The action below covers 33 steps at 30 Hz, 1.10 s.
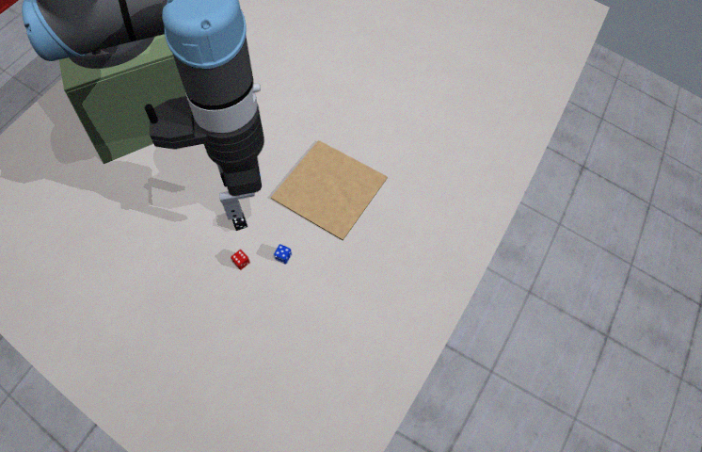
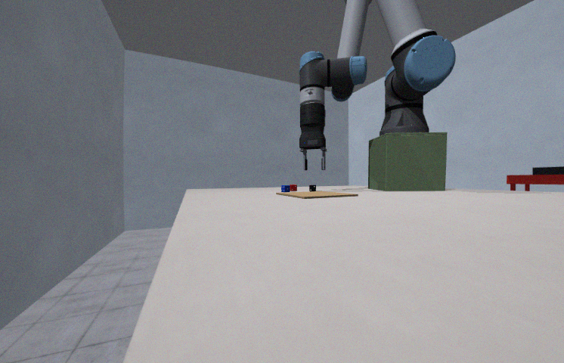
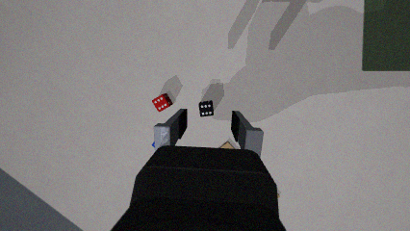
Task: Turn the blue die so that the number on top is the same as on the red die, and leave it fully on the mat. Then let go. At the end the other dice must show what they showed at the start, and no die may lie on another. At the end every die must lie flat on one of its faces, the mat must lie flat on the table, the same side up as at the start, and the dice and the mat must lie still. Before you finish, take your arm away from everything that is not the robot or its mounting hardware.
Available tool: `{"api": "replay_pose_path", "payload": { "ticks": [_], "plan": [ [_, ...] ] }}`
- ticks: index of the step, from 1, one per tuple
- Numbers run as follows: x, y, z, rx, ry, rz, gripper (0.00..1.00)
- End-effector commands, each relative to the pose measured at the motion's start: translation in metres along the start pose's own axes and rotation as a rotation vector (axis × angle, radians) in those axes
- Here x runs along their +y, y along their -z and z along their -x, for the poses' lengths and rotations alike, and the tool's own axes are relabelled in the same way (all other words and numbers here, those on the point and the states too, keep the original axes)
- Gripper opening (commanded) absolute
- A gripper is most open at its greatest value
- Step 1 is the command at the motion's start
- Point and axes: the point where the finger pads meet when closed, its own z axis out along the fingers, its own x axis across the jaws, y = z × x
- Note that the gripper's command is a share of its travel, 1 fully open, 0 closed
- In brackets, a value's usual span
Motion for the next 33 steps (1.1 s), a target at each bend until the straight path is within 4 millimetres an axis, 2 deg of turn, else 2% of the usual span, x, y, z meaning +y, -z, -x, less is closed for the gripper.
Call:
{"api": "replay_pose_path", "payload": {
  "ticks": [1,20,33],
  "plan": [
    [0.0,0.015,0.0,0.0,0.0,0.0,1.0],
    [0.0,0.064,0.0,0.0,0.0,0.0,1.0],
    [0.0,0.075,0.0,0.0,0.0,0.0,1.0]
  ]
}}
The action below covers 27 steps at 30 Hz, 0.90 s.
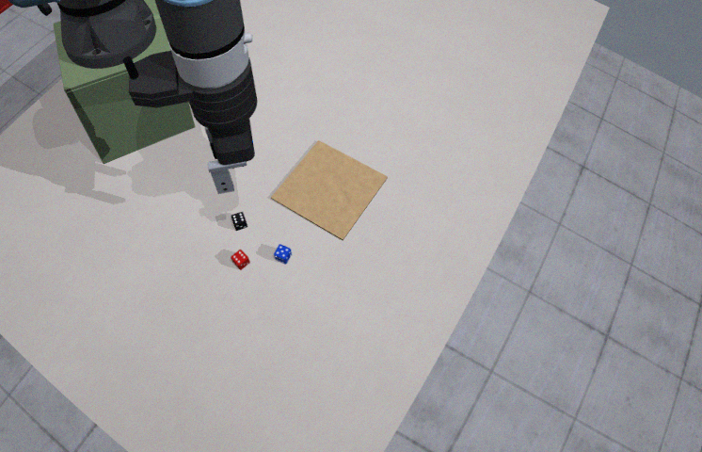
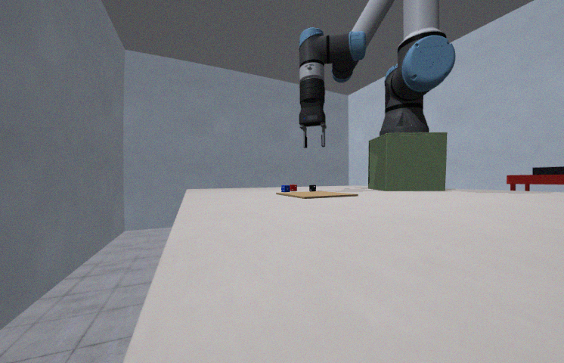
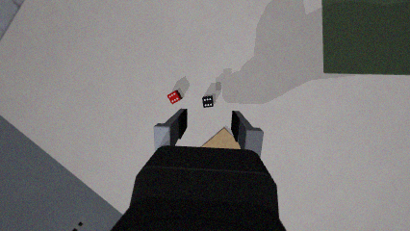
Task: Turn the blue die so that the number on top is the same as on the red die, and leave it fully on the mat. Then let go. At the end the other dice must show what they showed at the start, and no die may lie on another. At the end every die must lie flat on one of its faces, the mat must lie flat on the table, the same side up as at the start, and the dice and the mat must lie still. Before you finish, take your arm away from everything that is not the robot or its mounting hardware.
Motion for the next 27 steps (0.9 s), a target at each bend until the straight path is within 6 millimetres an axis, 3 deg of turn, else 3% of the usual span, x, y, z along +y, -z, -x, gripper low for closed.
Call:
{"api": "replay_pose_path", "payload": {
  "ticks": [1,16,27],
  "plan": [
    [0.0,0.003,0.0,0.0,0.0,0.0,1.0],
    [0.001,0.003,0.001,0.0,-0.01,0.0,1.0],
    [0.016,0.003,0.026,0.0,-0.213,0.0,1.0]
  ]
}}
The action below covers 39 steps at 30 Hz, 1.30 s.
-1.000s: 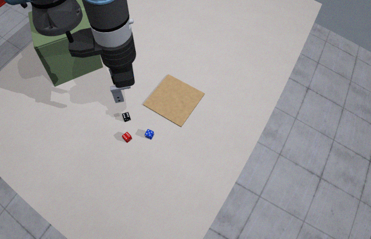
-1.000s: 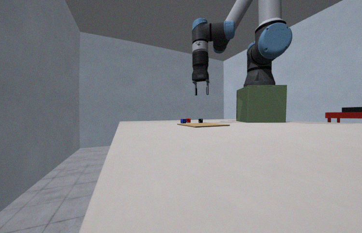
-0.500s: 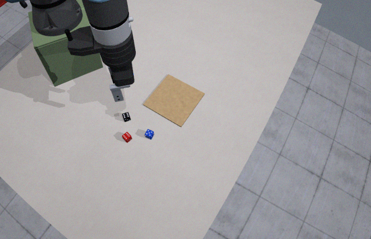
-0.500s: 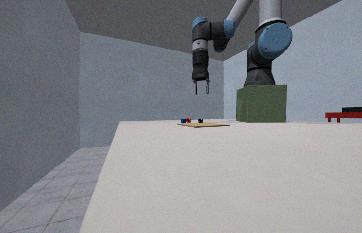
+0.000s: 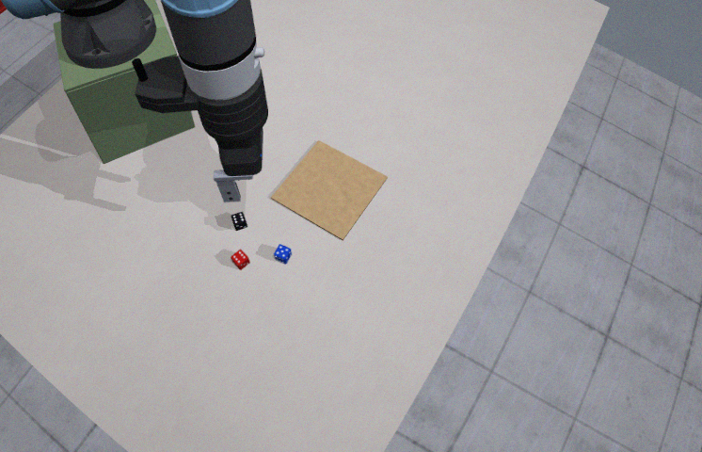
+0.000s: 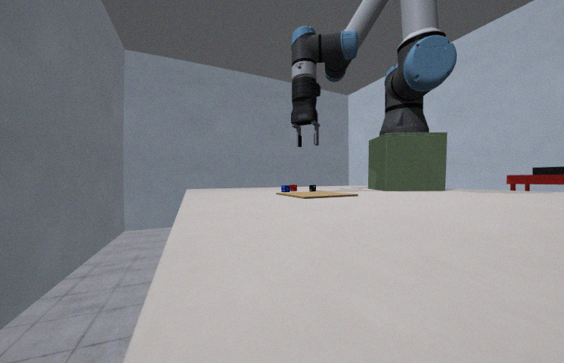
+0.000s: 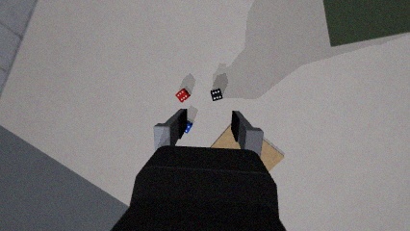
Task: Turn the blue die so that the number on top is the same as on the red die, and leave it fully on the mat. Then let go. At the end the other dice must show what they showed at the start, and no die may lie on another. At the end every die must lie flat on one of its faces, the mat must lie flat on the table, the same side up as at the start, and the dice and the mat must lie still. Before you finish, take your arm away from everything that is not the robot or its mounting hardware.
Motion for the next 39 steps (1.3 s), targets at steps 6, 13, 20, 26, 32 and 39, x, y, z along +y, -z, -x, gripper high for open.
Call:
{"api": "replay_pose_path", "payload": {
  "ticks": [6,13,20,26,32,39],
  "plan": [
    [0.025,-0.003,0.026,-0.001,-0.246,-0.006,1.0],
    [0.048,-0.009,0.045,-0.002,-0.447,-0.006,1.0],
    [0.054,-0.01,0.05,-0.002,-0.493,-0.006,1.0],
    [0.054,-0.01,0.05,-0.002,-0.494,-0.006,1.0],
    [0.054,-0.01,0.05,-0.002,-0.494,-0.006,1.0],
    [0.054,-0.01,0.05,-0.002,-0.496,-0.006,1.0]
  ]
}}
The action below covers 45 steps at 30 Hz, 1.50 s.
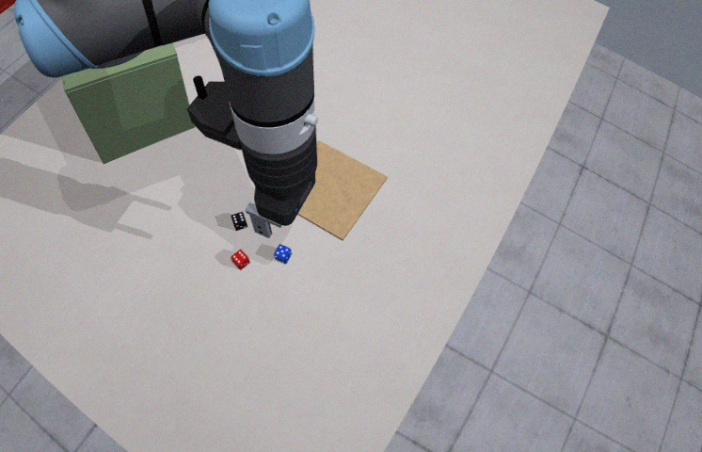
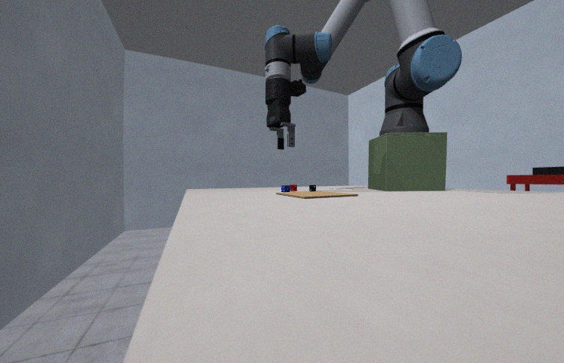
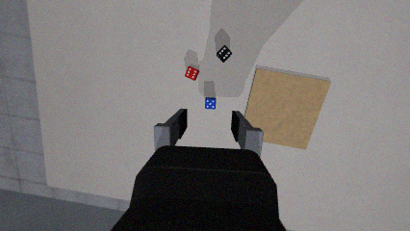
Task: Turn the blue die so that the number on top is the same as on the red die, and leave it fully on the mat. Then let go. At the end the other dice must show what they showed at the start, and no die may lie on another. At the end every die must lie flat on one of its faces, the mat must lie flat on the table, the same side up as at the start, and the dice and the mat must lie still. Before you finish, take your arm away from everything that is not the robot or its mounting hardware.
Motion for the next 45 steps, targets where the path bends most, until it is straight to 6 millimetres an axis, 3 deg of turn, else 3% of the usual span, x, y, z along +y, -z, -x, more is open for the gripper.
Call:
{"api": "replay_pose_path", "payload": {
  "ticks": [1,14,29,45],
  "plan": [
    [0.0,0.0,0.0,-0.001,-0.003,0.001,1.0],
    [0.0,-0.001,-0.001,-0.001,-0.059,0.001,1.0],
    [-0.003,-0.005,-0.006,-0.001,-0.275,0.001,1.0],
    [-0.004,-0.014,-0.015,0.0,-0.744,0.001,1.0]
  ]
}}
